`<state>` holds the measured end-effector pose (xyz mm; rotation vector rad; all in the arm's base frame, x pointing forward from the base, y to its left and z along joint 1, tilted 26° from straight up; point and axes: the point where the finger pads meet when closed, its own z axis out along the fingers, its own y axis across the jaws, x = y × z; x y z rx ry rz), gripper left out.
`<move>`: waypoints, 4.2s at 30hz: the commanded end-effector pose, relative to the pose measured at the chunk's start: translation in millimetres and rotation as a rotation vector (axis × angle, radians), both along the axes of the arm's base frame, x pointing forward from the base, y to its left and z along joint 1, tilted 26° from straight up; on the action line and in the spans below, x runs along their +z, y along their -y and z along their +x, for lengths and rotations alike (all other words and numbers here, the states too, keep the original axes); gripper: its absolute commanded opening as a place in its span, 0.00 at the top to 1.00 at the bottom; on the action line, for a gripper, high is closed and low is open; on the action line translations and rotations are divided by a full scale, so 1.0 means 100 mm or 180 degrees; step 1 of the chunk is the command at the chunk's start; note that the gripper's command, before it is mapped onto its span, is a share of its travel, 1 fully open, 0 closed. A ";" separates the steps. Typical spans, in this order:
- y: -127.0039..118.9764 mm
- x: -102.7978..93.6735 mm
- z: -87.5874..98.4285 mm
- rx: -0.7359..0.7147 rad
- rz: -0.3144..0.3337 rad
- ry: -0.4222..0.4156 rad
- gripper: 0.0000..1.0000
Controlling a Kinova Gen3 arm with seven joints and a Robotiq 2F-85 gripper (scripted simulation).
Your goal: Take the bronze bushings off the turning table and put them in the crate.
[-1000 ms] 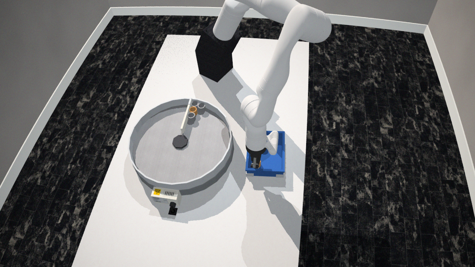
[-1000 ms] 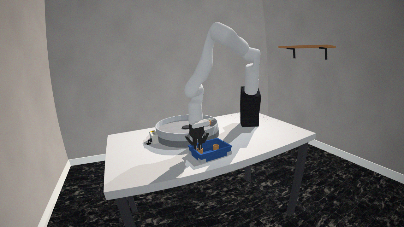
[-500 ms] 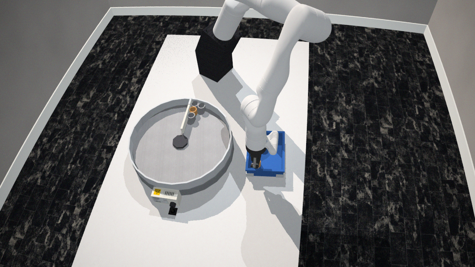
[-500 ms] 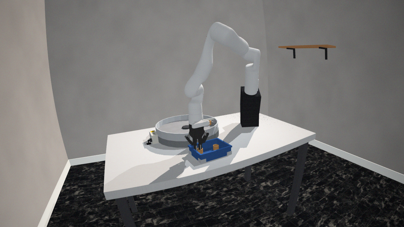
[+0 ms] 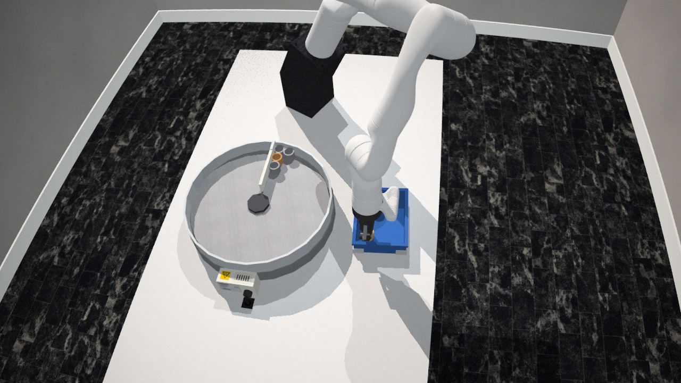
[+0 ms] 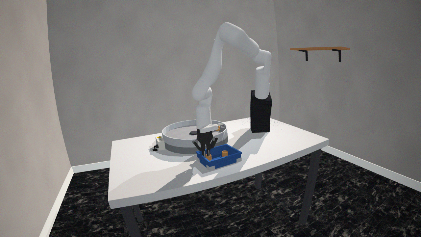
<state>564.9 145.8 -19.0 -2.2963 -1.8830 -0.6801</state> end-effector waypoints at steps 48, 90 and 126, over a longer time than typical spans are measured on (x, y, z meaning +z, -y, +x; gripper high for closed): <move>0.06 0.14 -0.03 -0.0002 0.0000 0.0005 0.84; 0.43 1.08 -0.33 -0.0004 -0.0002 -0.0002 0.84; 0.43 1.08 -0.33 -0.0004 -0.0002 -0.0002 0.84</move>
